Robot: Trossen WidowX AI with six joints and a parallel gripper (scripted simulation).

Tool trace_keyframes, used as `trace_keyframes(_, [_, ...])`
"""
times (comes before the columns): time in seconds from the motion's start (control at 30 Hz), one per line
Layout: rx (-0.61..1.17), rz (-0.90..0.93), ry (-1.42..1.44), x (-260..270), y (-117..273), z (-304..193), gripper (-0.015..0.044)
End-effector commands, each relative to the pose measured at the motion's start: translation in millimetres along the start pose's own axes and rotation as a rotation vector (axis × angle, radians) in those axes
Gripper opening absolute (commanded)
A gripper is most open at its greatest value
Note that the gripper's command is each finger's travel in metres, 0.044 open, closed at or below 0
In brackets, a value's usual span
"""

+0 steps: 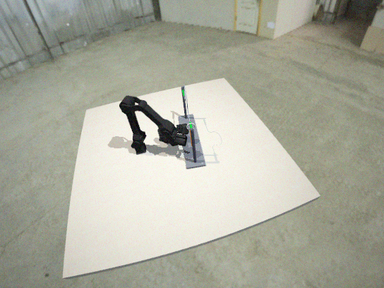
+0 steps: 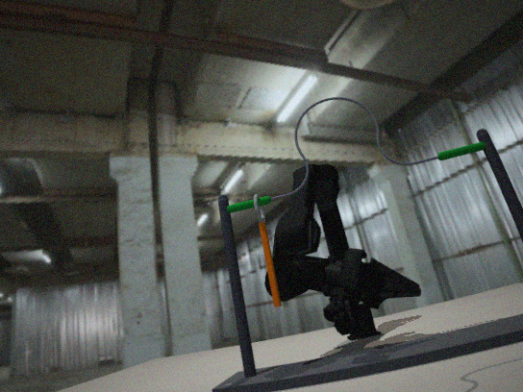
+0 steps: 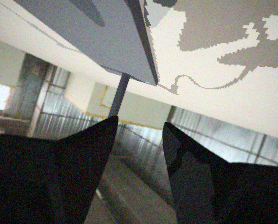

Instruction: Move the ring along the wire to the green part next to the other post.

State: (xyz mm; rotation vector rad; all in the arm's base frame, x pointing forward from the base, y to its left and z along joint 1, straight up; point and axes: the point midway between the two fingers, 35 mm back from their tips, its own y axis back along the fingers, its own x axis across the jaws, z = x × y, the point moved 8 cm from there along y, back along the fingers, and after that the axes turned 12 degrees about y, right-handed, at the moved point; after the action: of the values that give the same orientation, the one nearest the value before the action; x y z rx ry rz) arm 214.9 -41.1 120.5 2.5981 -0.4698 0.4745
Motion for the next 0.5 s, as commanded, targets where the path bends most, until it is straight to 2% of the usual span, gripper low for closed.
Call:
trace_keyframes(0.0, [-0.167,0.106,0.435,5.8,18.5,10.8,0.0160])
trace_keyframes(0.27, [-0.517,0.196,1.078,10.5,55.7,21.9,0.0160])
trace_keyframes(0.47, [-0.801,0.194,1.328,-1.6,90.4,29.6,0.0160])
